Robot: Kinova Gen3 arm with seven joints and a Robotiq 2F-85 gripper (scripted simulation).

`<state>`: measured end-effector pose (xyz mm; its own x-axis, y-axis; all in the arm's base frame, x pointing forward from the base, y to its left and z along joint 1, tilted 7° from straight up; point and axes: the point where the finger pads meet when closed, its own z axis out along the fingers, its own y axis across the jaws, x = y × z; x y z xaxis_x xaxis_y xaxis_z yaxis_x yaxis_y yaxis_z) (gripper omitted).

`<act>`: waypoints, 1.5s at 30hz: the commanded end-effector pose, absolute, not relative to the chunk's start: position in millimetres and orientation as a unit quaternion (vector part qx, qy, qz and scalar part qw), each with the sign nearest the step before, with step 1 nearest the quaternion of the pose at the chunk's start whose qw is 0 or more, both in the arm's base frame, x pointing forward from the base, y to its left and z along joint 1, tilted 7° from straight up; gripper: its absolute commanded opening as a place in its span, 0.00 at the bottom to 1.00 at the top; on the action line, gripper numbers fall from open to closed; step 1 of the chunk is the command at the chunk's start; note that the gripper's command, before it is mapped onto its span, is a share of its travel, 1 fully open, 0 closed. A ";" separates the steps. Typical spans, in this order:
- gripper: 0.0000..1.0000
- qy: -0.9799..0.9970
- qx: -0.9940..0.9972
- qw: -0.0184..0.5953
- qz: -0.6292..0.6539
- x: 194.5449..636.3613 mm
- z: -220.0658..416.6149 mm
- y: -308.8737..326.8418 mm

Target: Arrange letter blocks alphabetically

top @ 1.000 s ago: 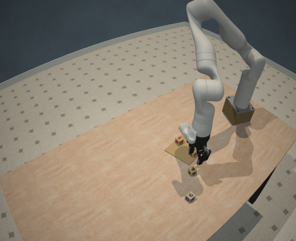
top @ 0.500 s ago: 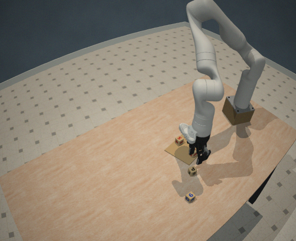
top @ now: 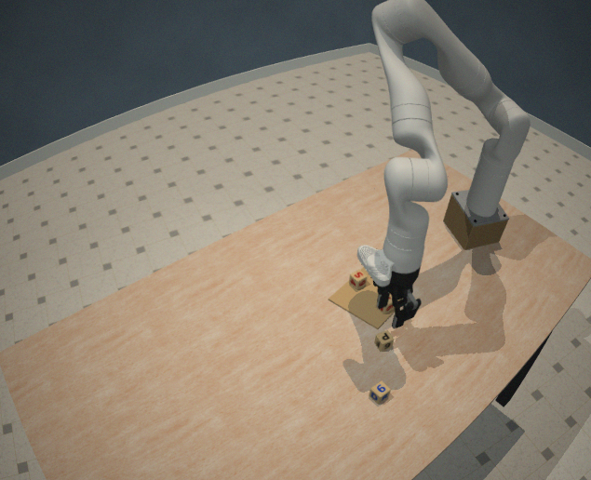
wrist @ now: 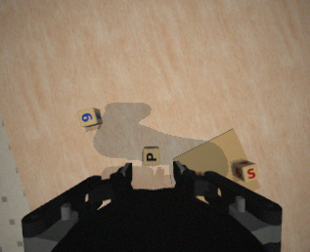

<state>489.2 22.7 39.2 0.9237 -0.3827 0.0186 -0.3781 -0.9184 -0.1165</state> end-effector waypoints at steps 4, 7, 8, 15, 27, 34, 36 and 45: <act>0.59 0.199 -0.978 0.057 -0.022 491.4 40.0 25.3; 0.59 0.200 -0.978 0.057 -0.022 491.4 38.7 25.5; 0.59 0.200 -0.978 0.057 -0.022 491.4 38.0 25.6; 0.59 0.201 -0.978 0.057 -0.021 491.1 33.8 26.1; 0.59 0.202 -0.977 0.057 -0.019 489.9 17.3 28.4; 0.59 0.203 -0.977 0.057 -0.019 490.3 7.2 29.4; 0.59 0.204 -0.977 0.057 -0.019 490.6 4.0 29.7; 0.59 0.203 -0.977 0.057 -0.019 491.4 -5.5 30.6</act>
